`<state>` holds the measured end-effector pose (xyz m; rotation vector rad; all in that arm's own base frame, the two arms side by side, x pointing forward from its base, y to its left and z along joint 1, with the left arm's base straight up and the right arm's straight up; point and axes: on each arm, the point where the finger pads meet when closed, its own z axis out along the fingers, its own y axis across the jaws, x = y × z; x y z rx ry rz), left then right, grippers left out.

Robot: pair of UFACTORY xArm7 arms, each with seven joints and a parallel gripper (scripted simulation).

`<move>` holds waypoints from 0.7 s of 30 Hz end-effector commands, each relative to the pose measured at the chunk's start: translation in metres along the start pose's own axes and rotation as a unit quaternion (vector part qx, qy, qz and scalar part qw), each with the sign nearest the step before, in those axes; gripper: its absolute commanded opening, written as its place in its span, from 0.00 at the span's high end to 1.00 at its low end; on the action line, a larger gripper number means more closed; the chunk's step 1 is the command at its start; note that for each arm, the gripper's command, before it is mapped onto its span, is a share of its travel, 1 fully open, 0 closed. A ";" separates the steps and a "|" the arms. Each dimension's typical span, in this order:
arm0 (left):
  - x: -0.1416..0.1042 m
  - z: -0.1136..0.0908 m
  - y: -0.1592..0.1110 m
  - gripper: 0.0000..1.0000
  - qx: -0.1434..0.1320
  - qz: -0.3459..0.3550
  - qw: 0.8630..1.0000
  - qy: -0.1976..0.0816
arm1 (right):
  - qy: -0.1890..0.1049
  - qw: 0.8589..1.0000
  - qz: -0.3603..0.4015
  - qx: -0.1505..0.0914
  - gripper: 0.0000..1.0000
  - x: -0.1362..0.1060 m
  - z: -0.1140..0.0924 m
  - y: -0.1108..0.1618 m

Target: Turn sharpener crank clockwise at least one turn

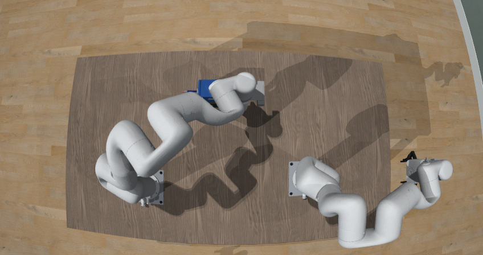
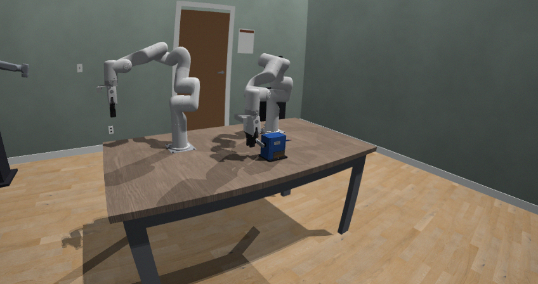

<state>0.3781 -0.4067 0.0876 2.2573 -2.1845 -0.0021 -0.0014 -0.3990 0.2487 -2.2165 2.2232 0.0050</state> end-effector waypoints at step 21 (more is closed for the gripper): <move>0.002 -0.027 -0.012 1.00 0.003 0.000 1.000 0.003 | 0.002 1.000 0.000 0.000 0.00 0.001 -0.001 0.000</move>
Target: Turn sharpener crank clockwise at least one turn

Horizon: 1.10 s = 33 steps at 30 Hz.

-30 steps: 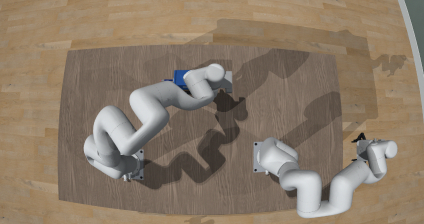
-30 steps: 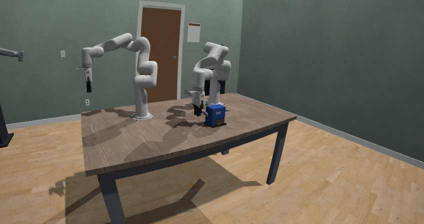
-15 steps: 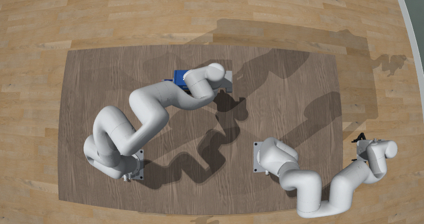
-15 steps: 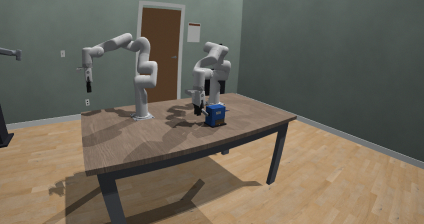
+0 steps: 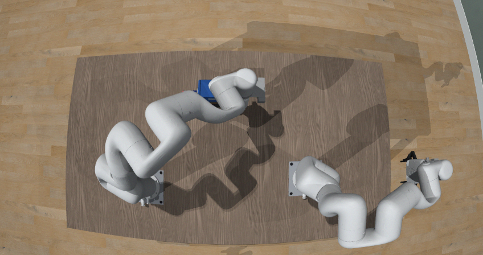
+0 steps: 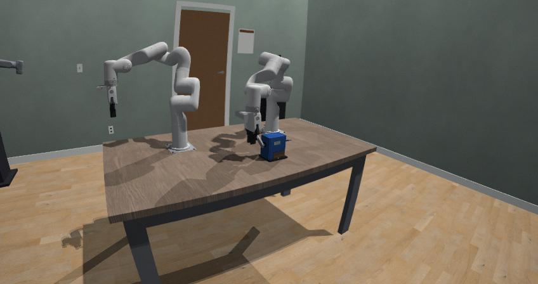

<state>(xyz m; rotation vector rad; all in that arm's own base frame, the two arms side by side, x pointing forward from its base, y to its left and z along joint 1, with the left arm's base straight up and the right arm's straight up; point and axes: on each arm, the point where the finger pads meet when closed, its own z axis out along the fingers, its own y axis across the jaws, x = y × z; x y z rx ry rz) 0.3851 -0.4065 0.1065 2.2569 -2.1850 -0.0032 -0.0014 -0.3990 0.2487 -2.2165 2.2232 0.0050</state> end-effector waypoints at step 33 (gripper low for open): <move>0.001 -0.025 -0.039 1.00 0.003 0.000 1.000 0.003 | 0.002 1.000 0.000 0.000 0.00 0.001 -0.001 0.000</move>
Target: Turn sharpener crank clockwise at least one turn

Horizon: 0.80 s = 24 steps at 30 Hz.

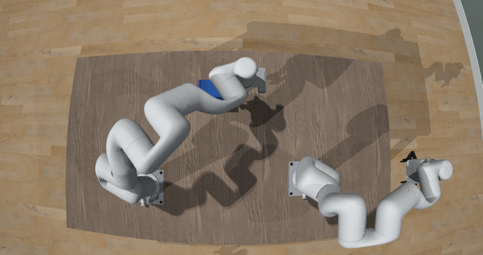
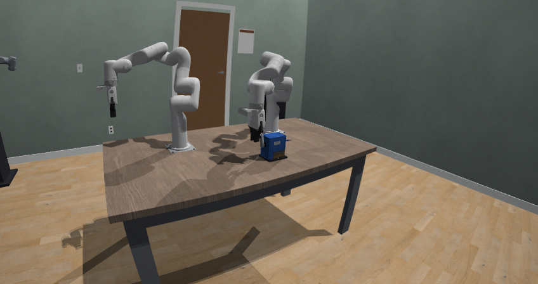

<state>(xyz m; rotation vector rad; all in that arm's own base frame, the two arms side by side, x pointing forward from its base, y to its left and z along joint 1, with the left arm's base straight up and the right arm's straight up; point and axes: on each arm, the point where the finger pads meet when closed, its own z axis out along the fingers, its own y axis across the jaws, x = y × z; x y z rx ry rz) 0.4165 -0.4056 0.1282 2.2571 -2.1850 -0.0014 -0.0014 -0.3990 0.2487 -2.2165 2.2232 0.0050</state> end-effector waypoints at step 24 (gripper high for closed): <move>0.001 0.003 -0.035 1.00 0.003 0.000 1.000 0.002 | 0.002 1.000 0.000 0.000 0.00 0.001 -0.001 0.000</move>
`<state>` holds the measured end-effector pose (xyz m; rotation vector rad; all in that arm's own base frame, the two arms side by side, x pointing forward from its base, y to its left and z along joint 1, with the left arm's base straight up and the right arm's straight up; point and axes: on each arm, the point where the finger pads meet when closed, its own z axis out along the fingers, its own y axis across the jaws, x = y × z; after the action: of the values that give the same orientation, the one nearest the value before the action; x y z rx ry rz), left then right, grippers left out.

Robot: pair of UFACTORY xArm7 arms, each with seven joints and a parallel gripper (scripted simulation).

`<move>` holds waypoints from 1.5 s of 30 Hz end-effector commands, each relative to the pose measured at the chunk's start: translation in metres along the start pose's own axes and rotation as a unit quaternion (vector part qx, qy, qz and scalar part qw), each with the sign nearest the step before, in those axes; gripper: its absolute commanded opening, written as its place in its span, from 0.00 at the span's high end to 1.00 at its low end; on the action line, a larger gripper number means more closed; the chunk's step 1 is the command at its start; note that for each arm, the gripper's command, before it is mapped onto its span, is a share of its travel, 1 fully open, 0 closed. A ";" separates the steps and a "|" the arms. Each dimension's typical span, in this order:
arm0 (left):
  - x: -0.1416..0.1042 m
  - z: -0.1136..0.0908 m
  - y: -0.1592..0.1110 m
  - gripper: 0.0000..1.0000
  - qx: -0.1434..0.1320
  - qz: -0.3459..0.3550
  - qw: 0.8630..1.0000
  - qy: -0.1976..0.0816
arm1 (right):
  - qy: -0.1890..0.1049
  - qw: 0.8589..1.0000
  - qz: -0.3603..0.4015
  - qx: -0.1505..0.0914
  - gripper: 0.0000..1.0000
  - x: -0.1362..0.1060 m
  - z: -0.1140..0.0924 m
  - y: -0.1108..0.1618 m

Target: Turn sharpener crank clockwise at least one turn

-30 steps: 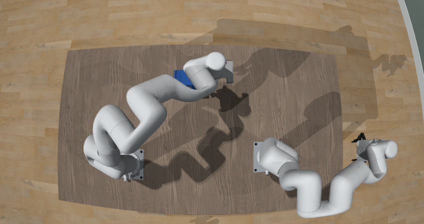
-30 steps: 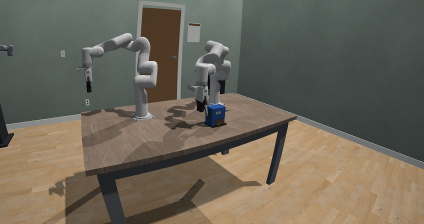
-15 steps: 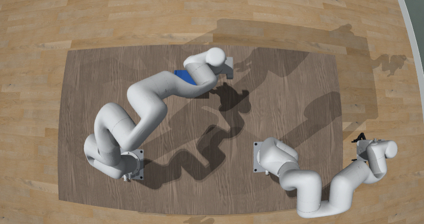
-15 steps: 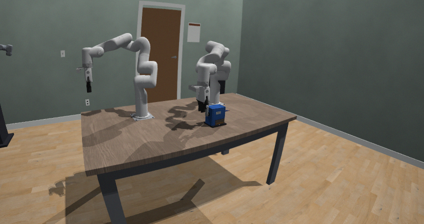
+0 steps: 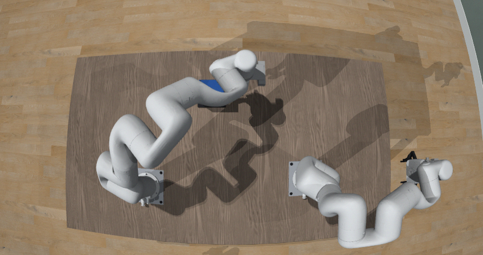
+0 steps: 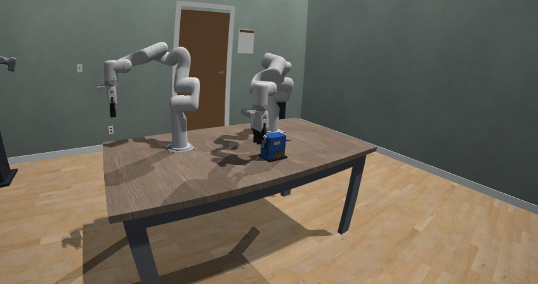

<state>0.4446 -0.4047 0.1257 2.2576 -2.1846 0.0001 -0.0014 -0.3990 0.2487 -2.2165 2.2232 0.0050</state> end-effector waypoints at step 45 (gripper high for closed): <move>0.001 0.043 -0.032 1.00 0.002 0.000 1.000 0.002 | 0.002 1.000 0.000 0.000 0.00 0.001 -0.001 0.000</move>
<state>0.4750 -0.4037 0.0859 2.2581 -2.1844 0.0007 -0.0014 -0.3990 0.2487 -2.2165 2.2232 0.0050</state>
